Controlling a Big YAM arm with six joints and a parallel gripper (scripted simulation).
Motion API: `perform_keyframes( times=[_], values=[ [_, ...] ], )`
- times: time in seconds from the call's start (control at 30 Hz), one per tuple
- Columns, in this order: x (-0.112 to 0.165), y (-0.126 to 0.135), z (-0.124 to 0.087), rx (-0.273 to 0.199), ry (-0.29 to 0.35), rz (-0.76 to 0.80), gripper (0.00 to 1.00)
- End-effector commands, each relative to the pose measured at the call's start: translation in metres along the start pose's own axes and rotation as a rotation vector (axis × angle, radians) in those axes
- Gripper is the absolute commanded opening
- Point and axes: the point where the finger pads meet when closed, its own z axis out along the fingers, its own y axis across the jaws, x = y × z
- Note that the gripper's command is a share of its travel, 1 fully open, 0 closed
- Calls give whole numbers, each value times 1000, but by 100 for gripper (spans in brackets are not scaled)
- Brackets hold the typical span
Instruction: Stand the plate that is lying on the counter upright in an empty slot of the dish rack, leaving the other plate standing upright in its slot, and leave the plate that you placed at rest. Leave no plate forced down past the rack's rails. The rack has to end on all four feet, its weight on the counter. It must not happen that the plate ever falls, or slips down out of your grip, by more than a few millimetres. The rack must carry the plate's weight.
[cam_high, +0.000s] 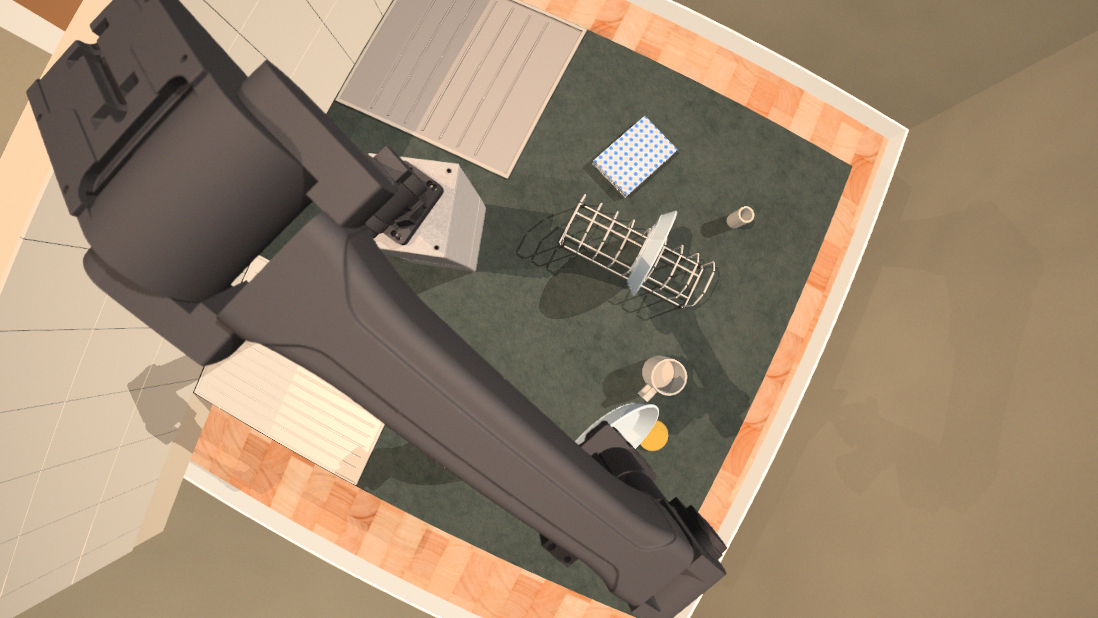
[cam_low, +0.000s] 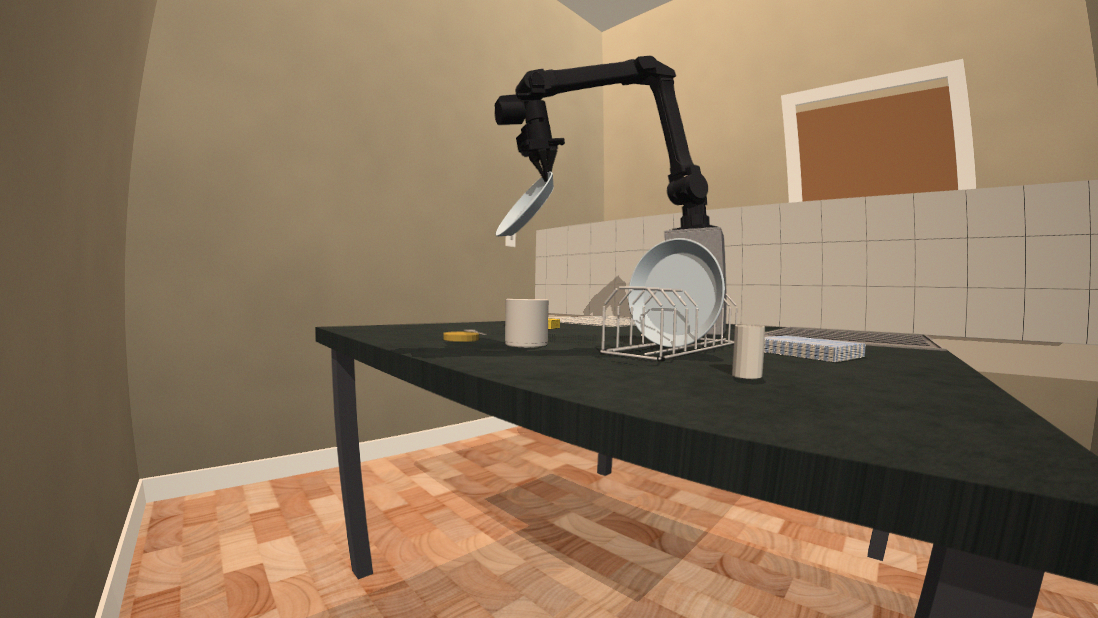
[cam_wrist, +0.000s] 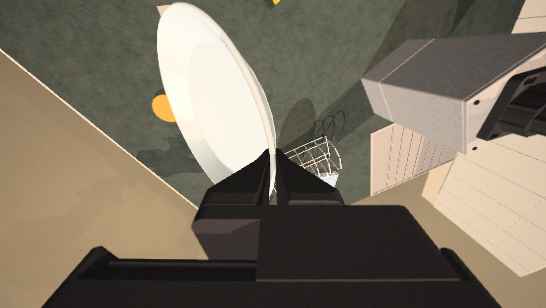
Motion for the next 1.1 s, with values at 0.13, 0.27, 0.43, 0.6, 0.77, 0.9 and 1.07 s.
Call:
perform_keyframes(
  times=[0.13, 0.27, 0.43, 0.6, 0.77, 0.9, 1.07],
  values=[
    [9, -4, -23, -46, -32, -74, 0],
    [13, -4, -21, -61, -57, -115, 0],
    [17, 1, -31, -89, -80, -152, 0],
    [25, -13, -21, -69, -127, -233, 0],
    [34, -20, -21, -77, -184, -329, 0],
    [43, -26, -21, -83, -237, -417, 0],
    [50, -31, -21, -89, -280, -490, 0]
  ],
)
